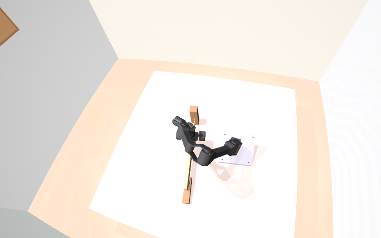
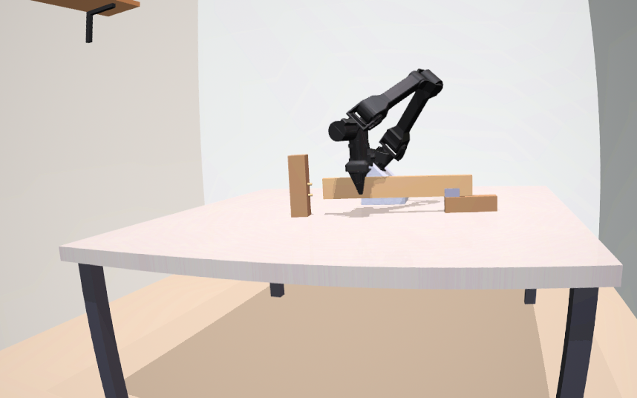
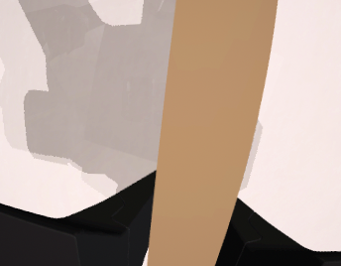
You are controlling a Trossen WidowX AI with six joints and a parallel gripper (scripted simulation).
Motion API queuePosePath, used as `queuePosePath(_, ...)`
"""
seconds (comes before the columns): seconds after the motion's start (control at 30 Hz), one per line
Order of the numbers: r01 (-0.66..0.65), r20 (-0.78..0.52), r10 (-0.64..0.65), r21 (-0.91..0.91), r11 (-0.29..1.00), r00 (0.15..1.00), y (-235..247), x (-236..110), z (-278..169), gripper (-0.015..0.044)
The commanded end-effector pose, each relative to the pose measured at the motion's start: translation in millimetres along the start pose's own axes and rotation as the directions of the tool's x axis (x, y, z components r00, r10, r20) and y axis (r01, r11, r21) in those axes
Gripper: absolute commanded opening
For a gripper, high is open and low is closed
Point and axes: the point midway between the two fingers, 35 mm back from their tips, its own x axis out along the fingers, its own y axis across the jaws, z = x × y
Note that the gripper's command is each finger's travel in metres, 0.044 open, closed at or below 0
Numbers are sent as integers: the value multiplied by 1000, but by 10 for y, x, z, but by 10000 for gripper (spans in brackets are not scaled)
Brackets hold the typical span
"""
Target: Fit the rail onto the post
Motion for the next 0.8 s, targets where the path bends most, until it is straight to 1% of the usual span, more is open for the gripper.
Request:
queuePosePath(0.0,12,2,-12,-1,1000,1000,-28,-30,-2,0)
queuePosePath(0.43,12,3,-12,0,1000,1000,-14,33,-2,0)
queuePosePath(0.77,12,3,-12,0,1000,1000,1,-5,-2,0)
